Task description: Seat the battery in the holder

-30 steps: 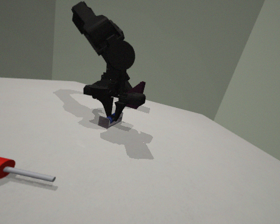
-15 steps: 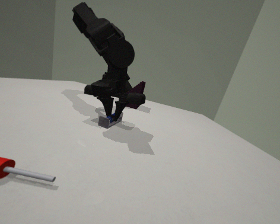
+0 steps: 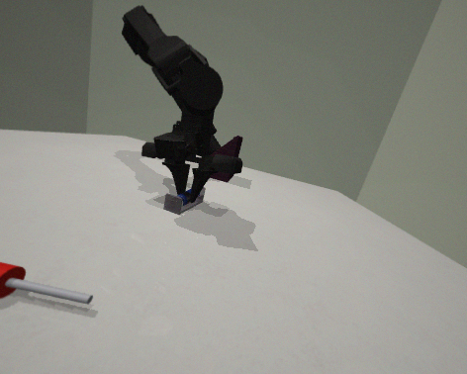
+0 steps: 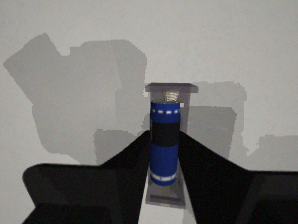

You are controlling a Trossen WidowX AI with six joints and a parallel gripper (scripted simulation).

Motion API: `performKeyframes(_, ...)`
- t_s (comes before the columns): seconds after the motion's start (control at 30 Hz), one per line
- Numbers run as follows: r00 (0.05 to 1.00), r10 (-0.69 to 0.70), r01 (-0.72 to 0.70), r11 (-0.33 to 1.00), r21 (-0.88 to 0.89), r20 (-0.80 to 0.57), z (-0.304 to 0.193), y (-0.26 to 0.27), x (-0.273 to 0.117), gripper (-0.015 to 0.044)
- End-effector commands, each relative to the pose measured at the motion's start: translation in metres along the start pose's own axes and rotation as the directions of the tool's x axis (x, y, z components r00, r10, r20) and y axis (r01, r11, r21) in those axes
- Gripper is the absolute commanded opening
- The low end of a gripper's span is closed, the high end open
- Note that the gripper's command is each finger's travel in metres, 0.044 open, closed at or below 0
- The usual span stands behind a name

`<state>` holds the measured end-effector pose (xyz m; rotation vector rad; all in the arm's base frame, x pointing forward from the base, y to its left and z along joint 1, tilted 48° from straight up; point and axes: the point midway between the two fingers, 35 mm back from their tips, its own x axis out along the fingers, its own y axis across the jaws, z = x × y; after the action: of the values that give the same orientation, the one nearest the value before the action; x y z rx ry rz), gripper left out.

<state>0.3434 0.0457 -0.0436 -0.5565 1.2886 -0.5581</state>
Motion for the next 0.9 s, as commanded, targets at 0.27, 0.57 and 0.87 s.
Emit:
performKeyframes(0.27, 0.999, -0.001, 0.001, 1.0, 0.001, 0.047, -0.0024, -0.0029, 0.0029, 0.0073)
performKeyframes(0.57, 0.997, 0.007, -0.007, 1.0, 0.001, 0.079, -0.0033, -0.0035, 0.0028, 0.0073)
performKeyframes(0.87, 0.997, 0.01, -0.01, 1.0, 0.002, 0.082, -0.009, -0.0035, 0.0025, 0.0073)
